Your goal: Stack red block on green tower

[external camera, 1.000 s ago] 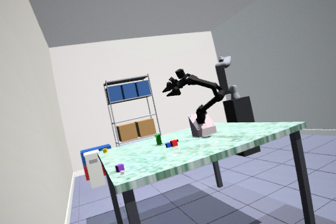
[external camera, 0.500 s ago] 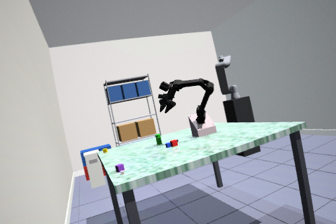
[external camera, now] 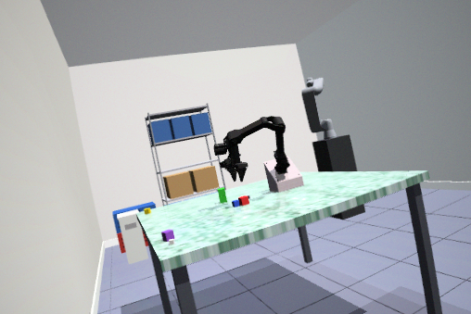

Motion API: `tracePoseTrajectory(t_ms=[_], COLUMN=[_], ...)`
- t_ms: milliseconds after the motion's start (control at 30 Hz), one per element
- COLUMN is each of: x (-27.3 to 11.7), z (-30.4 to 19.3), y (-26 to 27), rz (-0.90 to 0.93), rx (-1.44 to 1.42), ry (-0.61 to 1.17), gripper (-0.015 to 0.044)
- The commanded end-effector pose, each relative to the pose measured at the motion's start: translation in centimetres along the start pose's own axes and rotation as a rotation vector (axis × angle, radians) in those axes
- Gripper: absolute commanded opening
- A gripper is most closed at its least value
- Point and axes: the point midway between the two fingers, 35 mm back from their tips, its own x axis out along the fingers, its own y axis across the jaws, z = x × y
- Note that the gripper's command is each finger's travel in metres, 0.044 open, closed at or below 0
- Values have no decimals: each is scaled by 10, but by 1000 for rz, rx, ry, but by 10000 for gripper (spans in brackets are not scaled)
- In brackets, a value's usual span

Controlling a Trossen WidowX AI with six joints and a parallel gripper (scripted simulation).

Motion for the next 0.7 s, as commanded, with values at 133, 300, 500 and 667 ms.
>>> tracePoseTrajectory(t_ms=[133,300,500,667], x=[11,38,69,72], z=[-2,-3,-6,-6], y=[8,8,11,12], rz=[1,0,4,3], rx=[-3,-3,-3,-3], ry=[67,67,66,66], gripper=[440,440,440,440])
